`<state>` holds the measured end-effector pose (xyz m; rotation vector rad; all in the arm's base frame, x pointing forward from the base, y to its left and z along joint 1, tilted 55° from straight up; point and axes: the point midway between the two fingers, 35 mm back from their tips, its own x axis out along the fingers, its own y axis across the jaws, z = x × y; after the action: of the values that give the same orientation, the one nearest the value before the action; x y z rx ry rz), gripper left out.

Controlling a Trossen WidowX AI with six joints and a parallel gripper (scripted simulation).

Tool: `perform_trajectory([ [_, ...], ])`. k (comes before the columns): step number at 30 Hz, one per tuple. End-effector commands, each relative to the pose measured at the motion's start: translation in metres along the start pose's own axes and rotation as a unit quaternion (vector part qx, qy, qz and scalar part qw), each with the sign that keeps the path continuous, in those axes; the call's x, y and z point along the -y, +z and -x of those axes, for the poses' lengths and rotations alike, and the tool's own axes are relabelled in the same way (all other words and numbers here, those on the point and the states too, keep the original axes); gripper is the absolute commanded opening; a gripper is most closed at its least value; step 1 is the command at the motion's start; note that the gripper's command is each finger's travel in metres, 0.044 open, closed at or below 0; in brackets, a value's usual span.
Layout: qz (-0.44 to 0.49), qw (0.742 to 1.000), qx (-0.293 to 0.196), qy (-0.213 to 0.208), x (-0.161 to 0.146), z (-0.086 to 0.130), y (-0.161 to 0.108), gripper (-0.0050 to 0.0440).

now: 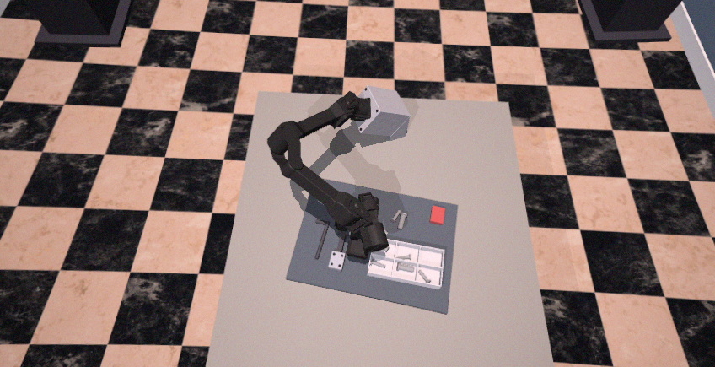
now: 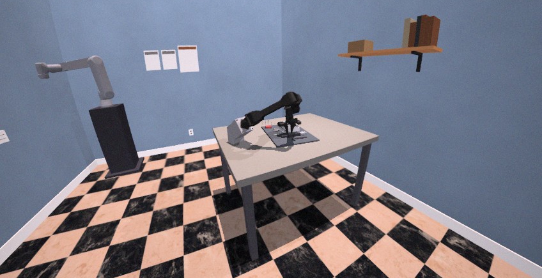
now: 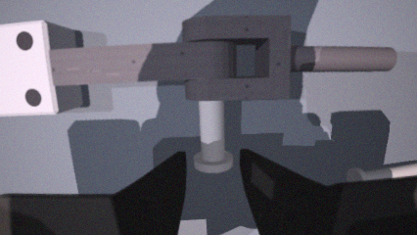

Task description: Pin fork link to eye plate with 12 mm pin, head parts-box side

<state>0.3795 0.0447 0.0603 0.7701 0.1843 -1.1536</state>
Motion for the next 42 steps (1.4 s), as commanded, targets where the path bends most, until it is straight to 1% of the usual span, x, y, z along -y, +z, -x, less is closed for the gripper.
perform_trajectory([
  [1, -0.008, 1.0, -0.002, 0.006, -0.0052, 0.0042, 0.001, 0.014],
  [17, -0.008, 1.0, -0.002, 0.006, -0.0052, 0.0042, 0.001, 0.014],
  [18, -0.008, 1.0, -0.002, 0.006, -0.0052, 0.0042, 0.001, -0.005],
  [42, -0.009, 1.0, -0.002, 0.006, -0.0052, 0.0037, 0.0011, -0.005],
])
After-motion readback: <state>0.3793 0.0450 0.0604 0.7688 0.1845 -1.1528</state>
